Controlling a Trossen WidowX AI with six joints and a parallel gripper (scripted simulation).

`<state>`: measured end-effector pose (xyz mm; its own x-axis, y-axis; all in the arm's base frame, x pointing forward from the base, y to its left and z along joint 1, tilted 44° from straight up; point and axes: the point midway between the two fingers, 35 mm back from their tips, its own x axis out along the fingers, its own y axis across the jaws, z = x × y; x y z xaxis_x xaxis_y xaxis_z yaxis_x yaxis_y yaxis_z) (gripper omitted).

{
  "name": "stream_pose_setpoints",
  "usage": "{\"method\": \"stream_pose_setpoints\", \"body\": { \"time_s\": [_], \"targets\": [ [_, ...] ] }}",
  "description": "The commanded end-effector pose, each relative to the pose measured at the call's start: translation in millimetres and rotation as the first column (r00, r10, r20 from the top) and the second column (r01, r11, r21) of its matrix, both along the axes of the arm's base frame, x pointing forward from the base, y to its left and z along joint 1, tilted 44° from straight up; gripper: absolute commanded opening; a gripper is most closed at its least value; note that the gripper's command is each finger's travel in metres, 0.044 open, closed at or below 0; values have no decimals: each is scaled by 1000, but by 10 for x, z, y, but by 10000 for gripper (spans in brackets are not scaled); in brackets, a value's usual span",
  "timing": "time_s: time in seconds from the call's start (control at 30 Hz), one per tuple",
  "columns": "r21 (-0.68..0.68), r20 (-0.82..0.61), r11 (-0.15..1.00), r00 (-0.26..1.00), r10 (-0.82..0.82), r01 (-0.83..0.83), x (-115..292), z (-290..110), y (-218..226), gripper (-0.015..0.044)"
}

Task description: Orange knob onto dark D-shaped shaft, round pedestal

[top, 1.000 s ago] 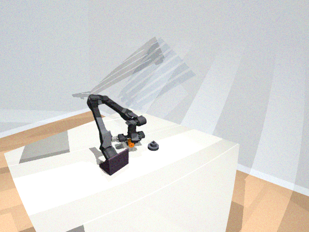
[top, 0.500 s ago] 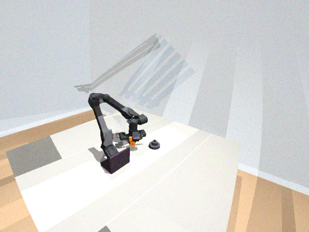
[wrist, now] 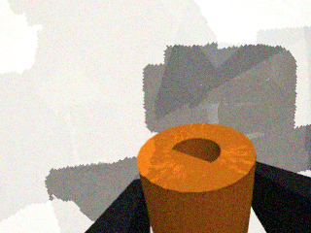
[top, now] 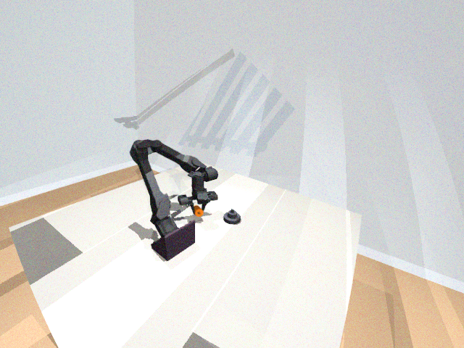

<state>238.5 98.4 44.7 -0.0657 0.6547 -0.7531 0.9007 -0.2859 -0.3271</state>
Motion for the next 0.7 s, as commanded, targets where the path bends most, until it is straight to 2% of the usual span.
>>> {"method": "stream_pose_setpoints", "body": {
  "time_s": [0.0, 0.67],
  "targets": [
    [-59, -19, 998, 1000, 19, -20, 18, 42, 10, 179],
    [-352, -138, 924, 984, 109, -152, 111, 228, 102, 179]
  ]
}}
